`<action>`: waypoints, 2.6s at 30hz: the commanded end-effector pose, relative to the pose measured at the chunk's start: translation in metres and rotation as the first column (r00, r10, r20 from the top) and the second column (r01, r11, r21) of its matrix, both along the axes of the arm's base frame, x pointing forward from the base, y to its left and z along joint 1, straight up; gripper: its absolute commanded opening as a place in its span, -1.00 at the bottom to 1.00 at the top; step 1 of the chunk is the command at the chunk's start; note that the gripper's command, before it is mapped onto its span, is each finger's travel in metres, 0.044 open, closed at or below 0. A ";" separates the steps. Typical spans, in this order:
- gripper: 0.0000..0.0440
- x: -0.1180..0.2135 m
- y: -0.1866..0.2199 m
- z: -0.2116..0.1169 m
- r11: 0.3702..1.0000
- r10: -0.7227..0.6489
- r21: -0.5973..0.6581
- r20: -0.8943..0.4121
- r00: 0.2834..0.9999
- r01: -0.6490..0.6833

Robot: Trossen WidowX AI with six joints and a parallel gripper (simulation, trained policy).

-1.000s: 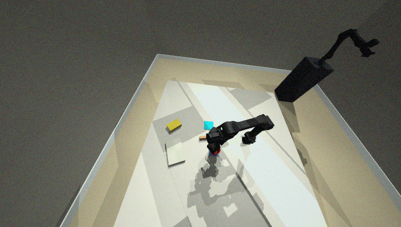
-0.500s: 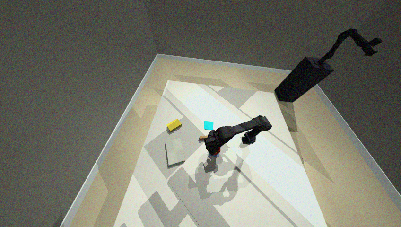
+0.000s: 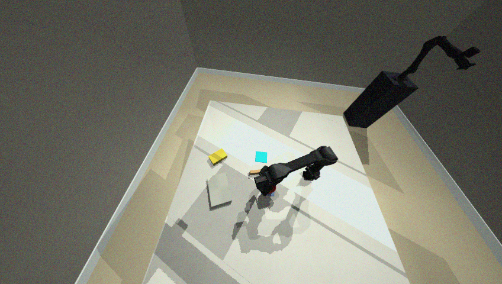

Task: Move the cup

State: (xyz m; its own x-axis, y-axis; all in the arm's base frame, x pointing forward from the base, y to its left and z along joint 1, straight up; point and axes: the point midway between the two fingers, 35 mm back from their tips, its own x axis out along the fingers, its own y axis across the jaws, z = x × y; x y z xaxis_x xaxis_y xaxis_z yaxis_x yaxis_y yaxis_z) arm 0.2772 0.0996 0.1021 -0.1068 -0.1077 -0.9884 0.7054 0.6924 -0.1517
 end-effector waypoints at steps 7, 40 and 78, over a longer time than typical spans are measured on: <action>-0.16 -0.005 -0.002 -0.030 0.998 0.056 -0.006 -0.027 0.998 -0.056; -1.00 0.016 -0.019 0.029 0.998 -0.010 0.062 0.122 0.992 0.003; -1.00 0.072 -0.145 0.056 0.963 -0.266 0.065 0.336 0.903 0.260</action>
State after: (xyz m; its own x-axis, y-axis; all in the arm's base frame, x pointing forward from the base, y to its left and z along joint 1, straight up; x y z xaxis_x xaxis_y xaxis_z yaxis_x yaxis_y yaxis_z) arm 0.3491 -0.0381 0.1618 0.2149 -0.0939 -0.9721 0.8650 0.4804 0.1448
